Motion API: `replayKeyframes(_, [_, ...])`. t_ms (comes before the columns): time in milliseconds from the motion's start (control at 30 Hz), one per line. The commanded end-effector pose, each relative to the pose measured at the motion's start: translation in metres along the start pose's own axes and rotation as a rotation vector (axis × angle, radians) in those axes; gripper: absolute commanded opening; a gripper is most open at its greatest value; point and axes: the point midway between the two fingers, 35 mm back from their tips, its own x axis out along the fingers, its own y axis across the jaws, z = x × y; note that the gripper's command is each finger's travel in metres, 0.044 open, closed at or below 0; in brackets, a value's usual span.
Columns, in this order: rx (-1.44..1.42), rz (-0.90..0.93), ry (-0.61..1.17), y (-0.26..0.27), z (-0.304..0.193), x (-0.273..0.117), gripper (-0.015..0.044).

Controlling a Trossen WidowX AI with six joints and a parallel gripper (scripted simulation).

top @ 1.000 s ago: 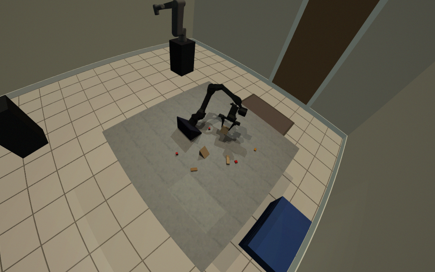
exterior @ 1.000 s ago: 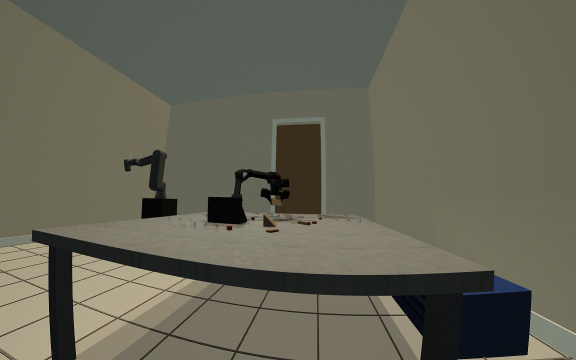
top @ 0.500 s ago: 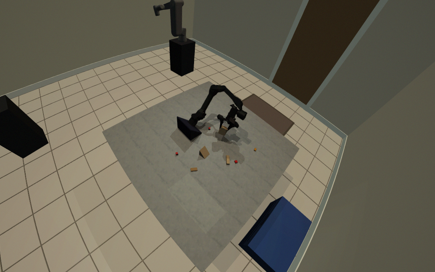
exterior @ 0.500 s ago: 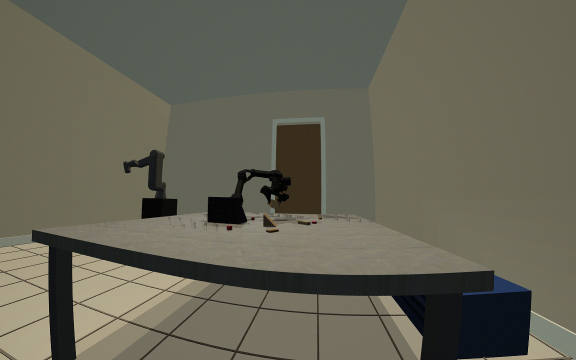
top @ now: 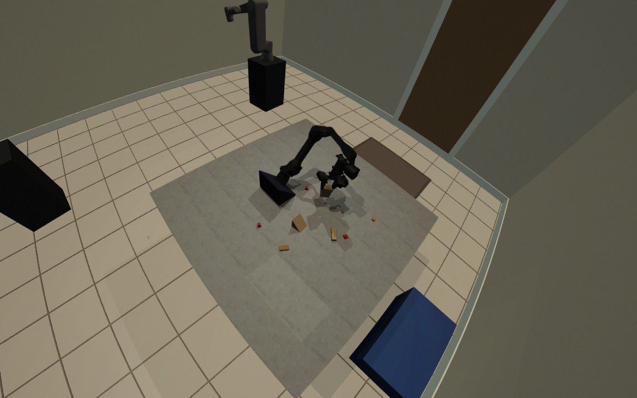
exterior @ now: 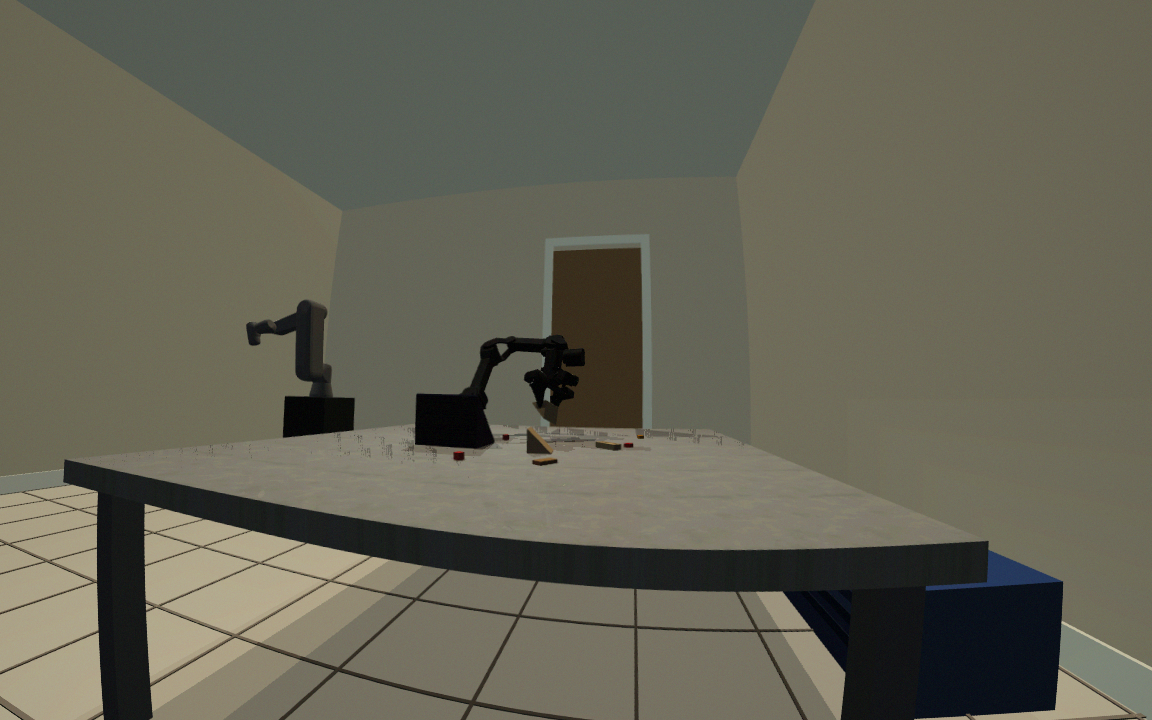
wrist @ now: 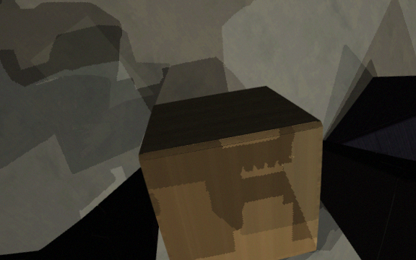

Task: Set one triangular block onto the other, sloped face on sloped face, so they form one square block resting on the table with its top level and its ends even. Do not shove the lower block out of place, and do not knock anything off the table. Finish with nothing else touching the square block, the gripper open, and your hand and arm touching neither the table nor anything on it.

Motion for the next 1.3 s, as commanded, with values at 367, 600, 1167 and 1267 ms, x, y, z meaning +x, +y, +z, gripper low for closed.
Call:
replayKeyframes(367, [-0.335, 0.198, 0.085, -0.001, 0.009, -0.007, 0.0000])
replayKeyframes(600, [-0.489, 0.311, 0.082, -0.001, 0.013, -0.011, 0.0000])
replayKeyframes(1167, [-0.606, 0.398, 0.047, -0.007, 0.034, -0.016, 0.0000])
replayKeyframes(1267, [-0.605, 0.394, 0.040, -0.013, 0.046, -0.016, 0.0000])
